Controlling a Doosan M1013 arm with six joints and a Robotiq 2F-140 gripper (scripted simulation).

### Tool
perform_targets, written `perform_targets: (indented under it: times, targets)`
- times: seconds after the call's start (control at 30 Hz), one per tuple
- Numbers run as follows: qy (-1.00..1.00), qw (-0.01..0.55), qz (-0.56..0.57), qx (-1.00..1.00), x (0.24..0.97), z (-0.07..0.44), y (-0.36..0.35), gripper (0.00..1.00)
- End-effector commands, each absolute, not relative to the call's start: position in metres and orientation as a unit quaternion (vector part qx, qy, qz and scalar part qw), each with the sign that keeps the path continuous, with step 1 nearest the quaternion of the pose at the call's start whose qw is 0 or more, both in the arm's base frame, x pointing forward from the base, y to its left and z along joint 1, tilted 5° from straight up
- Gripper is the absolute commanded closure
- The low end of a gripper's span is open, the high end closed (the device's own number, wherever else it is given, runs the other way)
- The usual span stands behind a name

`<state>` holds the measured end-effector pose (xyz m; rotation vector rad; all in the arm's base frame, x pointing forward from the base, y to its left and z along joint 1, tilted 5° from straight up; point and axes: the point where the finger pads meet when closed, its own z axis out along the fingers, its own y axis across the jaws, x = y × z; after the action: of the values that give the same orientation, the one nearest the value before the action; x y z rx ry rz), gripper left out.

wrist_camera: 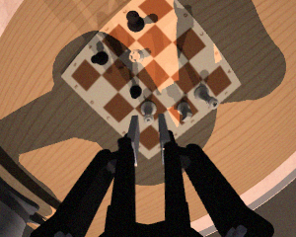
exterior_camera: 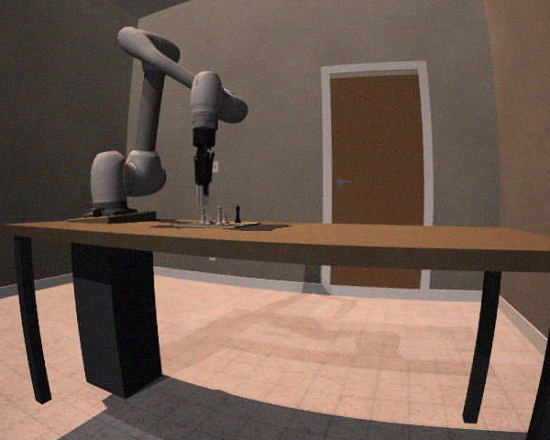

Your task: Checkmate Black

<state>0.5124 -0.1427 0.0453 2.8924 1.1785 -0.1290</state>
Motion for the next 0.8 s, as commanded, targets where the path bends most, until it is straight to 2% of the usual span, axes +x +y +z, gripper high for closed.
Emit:
perform_targets:
  times: [0.0,0.77]
  targets:
    - [0.377,0.008,-0.041,0.925,0.512,0.045,-0.143,0.75]
    - [0.377,0.008,-0.041,0.925,0.51,0.012,-0.144,0.75]
